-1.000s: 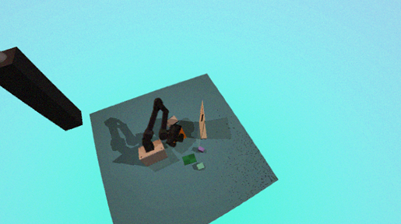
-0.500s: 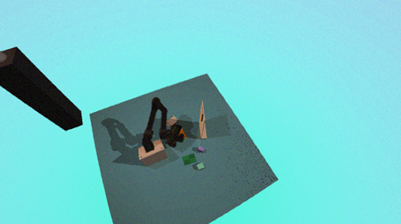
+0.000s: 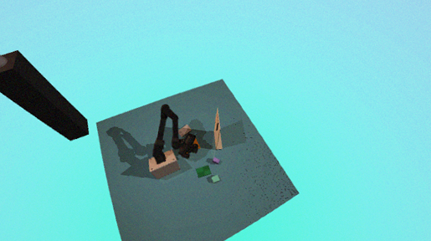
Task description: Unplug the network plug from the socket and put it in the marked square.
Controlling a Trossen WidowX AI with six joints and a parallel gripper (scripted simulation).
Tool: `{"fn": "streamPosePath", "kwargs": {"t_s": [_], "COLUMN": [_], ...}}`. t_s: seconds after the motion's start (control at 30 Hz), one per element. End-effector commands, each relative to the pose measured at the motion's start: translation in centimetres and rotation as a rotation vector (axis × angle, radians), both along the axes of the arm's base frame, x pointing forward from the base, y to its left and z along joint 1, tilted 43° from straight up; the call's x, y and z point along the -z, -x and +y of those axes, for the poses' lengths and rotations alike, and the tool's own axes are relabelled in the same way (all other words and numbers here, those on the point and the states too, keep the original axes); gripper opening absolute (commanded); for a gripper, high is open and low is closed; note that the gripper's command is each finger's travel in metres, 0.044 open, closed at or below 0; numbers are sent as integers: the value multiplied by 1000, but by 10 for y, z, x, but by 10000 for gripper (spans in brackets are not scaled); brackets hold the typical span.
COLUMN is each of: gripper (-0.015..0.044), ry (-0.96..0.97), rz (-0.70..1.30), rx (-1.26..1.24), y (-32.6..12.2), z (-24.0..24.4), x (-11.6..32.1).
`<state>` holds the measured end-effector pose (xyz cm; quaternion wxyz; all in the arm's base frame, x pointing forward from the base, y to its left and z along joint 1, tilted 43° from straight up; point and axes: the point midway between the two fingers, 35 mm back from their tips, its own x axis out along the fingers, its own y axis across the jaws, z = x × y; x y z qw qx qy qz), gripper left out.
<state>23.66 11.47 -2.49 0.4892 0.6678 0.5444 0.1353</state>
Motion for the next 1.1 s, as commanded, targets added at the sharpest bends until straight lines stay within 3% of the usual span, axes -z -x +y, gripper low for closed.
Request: {"fn": "streamPosePath", "kwargs": {"t_s": [0.0,1.07], "gripper": [156,156], "ry": [1,7], "rz": [-16,-13], "rx": [-5,-9], "y": [-4,-5], "z": [-2,-17], "x": [-3,-14]}}
